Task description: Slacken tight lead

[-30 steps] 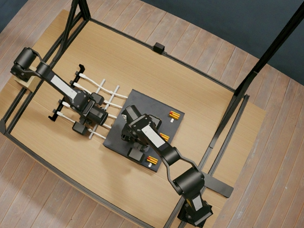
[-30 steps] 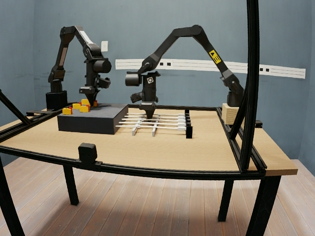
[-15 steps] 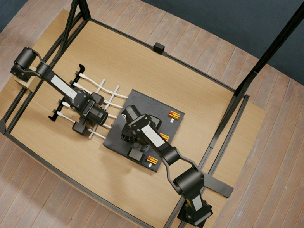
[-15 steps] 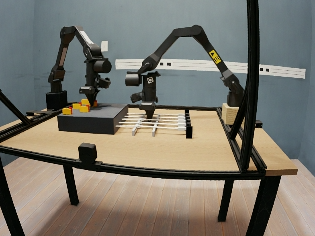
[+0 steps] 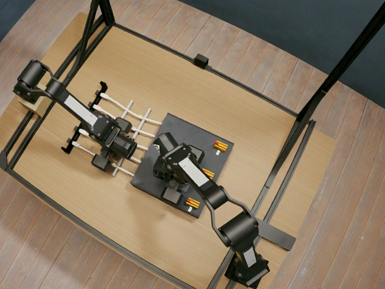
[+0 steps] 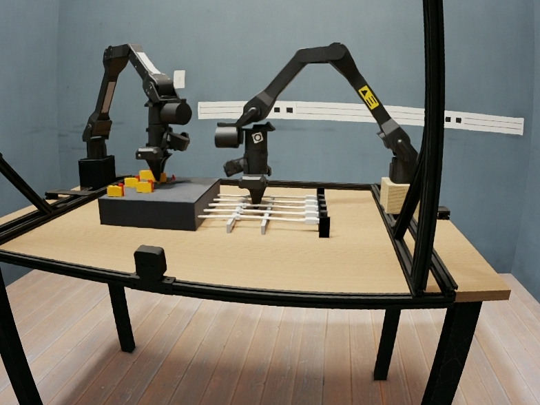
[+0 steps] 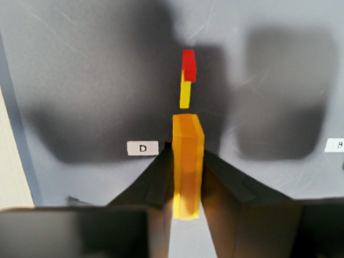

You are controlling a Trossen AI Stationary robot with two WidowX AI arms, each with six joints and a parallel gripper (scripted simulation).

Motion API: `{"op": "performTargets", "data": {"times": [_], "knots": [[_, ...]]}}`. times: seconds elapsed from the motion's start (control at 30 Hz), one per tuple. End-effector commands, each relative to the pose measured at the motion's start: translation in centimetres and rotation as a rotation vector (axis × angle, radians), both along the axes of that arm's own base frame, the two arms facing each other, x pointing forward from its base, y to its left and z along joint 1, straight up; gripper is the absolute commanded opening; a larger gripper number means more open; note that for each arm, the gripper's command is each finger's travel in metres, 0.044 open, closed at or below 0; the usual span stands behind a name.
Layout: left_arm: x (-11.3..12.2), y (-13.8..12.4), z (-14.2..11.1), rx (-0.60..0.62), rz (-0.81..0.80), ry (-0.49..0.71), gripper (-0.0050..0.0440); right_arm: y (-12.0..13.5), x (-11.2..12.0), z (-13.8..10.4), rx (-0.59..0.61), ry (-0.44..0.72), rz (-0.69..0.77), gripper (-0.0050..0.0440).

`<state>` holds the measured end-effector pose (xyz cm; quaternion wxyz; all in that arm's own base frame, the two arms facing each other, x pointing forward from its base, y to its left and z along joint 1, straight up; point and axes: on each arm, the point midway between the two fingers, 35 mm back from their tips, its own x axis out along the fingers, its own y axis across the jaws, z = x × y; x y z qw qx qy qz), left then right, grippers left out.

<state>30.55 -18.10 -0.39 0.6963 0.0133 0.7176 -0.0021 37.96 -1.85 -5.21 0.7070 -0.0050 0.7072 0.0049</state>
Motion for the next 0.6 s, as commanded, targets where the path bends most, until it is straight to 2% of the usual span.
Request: {"op": "performTargets", "data": {"times": [0.0,0.33,0.4,0.43,0.57], "knots": [[0.5,-0.3,1.6,-0.019,0.000,-0.034,-0.0050,0.0,0.5,0.8,-0.001,-0.025,0.000,-0.0050],[0.5,-0.3,2.9,-0.019,0.000,-0.034,-0.0050,0.0,0.5,0.8,-0.001,-0.025,0.000,-0.0050],[0.5,-0.3,2.9,-0.019,0.000,-0.034,-0.0050,0.0,0.5,0.8,-0.001,-0.025,0.000,-0.0050],[0.4,-0.3,1.4,-0.011,0.001,-0.018,-0.0050,0.0,0.5,0.8,-0.001,-0.025,0.000,-0.0050],[0.4,-0.3,1.6,-0.011,0.001,-0.018,-0.0050,0.0,0.5,0.8,-0.001,-0.025,0.000,-0.0050]]}}
